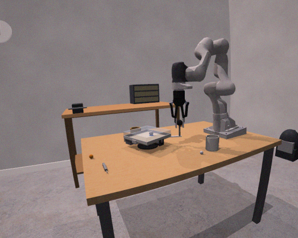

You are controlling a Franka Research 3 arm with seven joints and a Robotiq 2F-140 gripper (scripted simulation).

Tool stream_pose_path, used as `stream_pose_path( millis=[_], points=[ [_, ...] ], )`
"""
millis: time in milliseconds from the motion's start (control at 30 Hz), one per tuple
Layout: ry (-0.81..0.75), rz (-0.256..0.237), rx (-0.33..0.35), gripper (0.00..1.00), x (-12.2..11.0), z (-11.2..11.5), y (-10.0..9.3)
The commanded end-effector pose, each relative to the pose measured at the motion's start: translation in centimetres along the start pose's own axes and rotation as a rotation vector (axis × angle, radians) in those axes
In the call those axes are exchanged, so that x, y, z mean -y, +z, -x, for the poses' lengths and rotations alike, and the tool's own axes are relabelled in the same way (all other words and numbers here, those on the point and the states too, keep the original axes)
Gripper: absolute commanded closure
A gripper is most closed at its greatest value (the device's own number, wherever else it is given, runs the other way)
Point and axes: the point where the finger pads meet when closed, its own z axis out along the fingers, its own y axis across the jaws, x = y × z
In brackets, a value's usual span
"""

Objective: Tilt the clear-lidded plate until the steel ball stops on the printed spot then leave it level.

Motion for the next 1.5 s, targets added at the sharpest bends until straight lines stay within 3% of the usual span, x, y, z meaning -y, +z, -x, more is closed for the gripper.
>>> stream_pose_path(
  millis=[0,233,267,1467],
  points=[
    [-0.001,0.008,-0.006,1.00,-0.25,-0.46,-0.29],
    [-0.001,0.008,-0.006,1.00,-0.25,-0.46,-0.29],
    [-0.001,0.008,-0.006,0.64,-0.25,-0.46,-0.29],
    [-0.001,0.008,-0.006,0.64,-0.25,-0.46,-0.30]
  ],
)
